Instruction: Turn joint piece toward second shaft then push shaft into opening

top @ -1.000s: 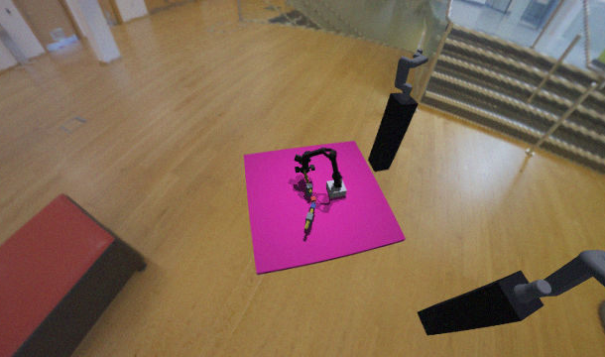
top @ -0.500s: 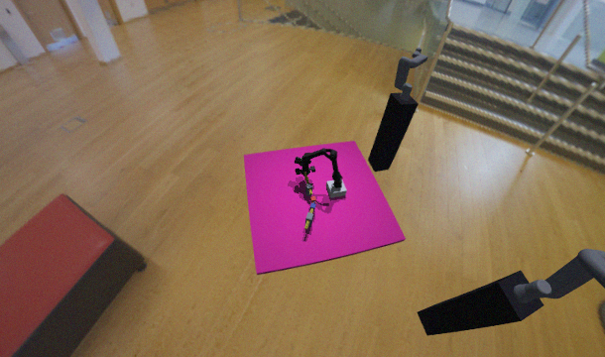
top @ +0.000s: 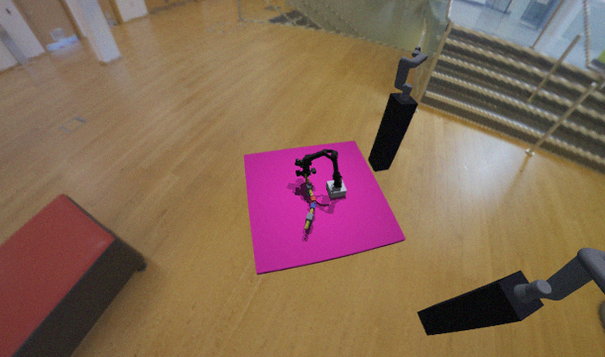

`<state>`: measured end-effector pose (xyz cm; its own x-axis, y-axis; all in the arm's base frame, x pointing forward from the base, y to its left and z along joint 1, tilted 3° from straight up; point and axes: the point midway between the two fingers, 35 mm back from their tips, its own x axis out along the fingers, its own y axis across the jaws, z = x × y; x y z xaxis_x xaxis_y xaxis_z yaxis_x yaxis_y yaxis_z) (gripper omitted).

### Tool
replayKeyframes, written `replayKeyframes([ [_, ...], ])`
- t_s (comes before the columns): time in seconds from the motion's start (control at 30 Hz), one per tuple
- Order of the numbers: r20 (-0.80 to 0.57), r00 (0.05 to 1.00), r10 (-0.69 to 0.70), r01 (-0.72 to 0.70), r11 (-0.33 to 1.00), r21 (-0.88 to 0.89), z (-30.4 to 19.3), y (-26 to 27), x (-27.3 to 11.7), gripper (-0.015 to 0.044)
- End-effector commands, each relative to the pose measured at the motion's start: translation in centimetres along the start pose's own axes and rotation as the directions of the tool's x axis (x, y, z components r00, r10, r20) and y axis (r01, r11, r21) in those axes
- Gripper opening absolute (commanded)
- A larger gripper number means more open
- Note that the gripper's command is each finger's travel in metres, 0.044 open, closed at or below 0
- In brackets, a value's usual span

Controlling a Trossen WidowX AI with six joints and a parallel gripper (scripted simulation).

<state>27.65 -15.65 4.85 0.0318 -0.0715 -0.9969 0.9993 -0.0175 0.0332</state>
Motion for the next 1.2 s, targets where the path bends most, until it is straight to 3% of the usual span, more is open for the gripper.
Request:
replayKeyframes([
  [0.0, -0.005, 1.0, 0.006, -0.006, 1.0, -0.002, -0.9, 0.0, 0.1, 0.0],
  [1.17, -0.003, 1.0, -0.001, 0.001, 1.0, 0.001, -5.2, 0.0, 0.0, 0.0],
])
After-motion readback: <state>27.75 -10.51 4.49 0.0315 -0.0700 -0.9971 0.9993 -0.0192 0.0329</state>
